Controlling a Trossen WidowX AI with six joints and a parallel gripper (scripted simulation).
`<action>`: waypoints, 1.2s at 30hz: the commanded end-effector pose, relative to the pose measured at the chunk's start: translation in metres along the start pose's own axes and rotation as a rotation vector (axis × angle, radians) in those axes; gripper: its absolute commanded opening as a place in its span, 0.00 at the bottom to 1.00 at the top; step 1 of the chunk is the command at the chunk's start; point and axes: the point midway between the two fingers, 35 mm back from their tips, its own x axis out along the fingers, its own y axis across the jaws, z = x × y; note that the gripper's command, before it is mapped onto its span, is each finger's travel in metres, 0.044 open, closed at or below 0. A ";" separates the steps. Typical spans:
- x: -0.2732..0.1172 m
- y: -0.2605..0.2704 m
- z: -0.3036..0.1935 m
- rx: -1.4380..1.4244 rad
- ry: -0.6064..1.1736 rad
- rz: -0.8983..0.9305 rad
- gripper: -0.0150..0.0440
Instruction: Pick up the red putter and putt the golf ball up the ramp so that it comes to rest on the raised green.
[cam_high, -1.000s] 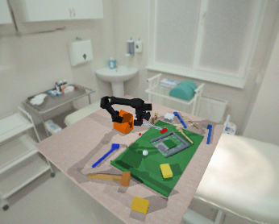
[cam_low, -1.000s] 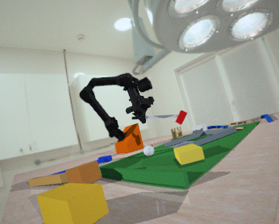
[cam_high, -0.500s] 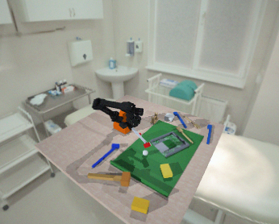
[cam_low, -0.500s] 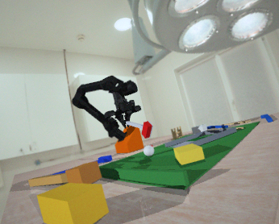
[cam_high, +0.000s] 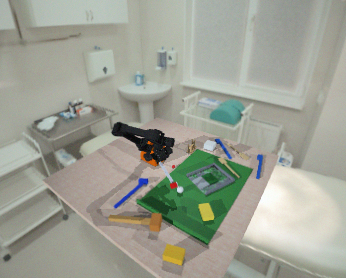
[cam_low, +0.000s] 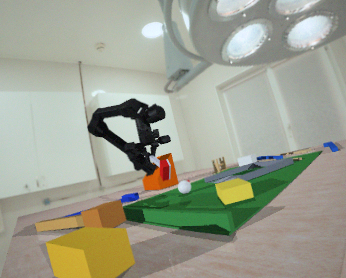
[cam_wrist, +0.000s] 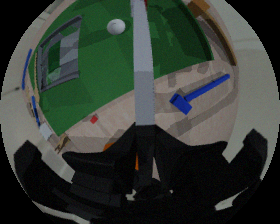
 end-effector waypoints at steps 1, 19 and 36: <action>0.012 -0.001 0.001 0.001 -0.009 -0.003 0.25; 0.044 -0.002 0.001 0.002 -0.010 -0.005 0.25; 0.053 -0.002 0.000 0.004 -0.002 -0.002 0.25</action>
